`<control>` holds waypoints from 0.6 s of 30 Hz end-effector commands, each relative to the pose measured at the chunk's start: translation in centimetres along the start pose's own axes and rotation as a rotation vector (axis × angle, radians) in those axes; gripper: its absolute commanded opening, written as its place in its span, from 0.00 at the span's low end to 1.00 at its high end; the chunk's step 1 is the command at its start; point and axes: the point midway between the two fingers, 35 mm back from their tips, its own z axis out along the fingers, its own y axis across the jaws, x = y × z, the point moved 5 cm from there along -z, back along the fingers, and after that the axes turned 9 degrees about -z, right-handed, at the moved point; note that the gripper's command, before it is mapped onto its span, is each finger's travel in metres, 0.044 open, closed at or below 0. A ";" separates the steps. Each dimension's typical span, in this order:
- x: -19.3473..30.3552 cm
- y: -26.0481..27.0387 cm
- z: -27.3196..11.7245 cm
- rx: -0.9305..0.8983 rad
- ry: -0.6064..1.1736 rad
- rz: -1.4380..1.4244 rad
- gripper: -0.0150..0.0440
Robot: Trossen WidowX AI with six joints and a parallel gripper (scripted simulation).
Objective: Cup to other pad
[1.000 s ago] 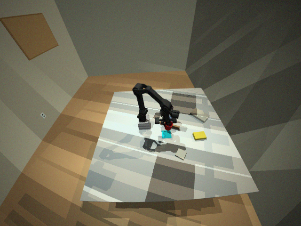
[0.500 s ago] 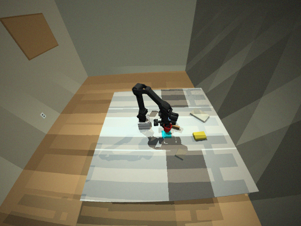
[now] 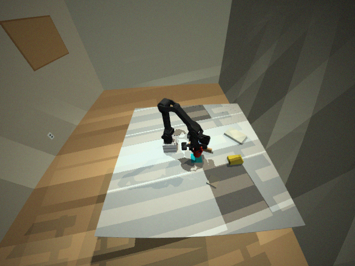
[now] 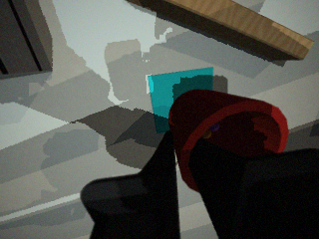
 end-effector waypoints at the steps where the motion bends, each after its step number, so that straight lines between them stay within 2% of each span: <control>1: -0.1 0.2 0.8 -0.009 -0.002 -0.004 0.25; 18: 0.0 0.4 3.2 -0.009 -0.002 -0.004 0.25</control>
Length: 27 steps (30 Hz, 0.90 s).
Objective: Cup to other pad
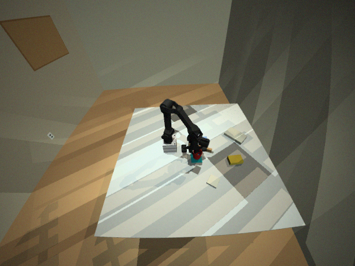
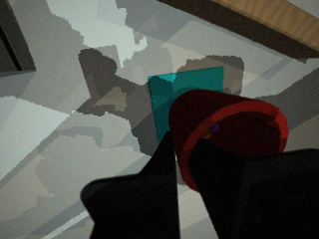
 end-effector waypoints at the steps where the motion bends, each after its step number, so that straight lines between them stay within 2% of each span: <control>1: -0.1 0.3 0.7 -0.009 -0.002 -0.004 0.25; 24: 0.0 0.2 1.5 -0.002 -0.002 0.000 0.25; 27: 0.0 0.2 1.5 -0.002 -0.002 0.000 0.39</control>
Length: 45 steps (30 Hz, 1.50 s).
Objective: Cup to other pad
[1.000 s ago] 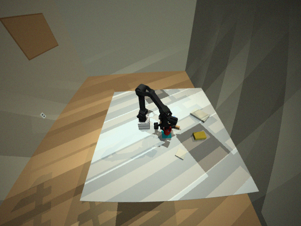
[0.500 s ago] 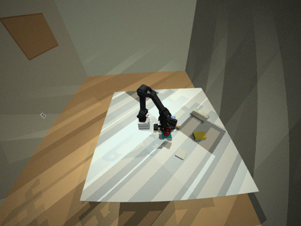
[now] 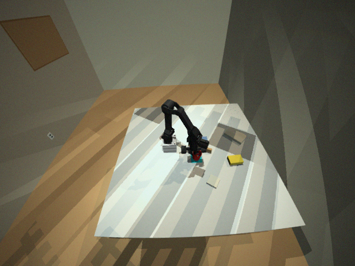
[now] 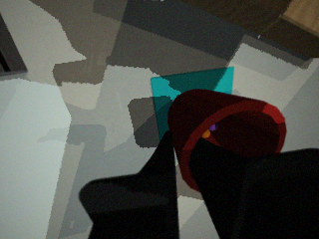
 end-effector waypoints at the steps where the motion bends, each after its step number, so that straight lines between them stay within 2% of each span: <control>1: 0.0 0.0 0.0 0.001 0.000 0.000 0.43; 2: 0.0 0.0 0.0 0.001 0.000 0.000 0.47; 45: -0.3 0.2 -4.6 -0.005 0.000 -0.004 0.47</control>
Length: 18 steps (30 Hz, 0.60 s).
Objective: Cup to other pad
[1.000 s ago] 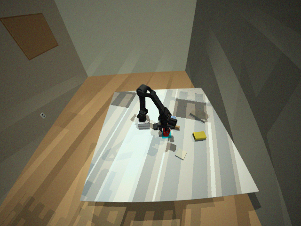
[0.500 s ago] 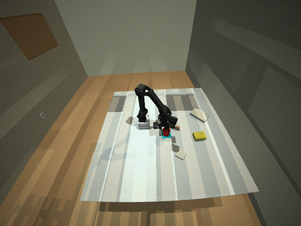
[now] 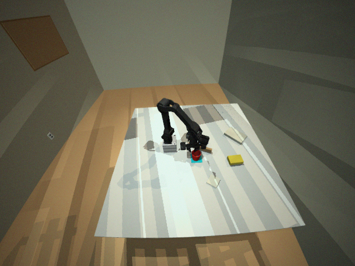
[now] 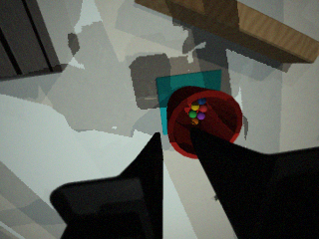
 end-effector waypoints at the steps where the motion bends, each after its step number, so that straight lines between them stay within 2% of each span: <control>1: 0.1 -0.1 -0.6 0.006 0.009 0.004 0.47; 5: -0.1 0.1 -0.9 0.006 0.009 0.003 0.47; 16: -0.1 0.0 -0.9 0.002 0.002 0.000 0.96; 18: -0.1 0.0 -1.5 0.002 0.003 0.000 1.00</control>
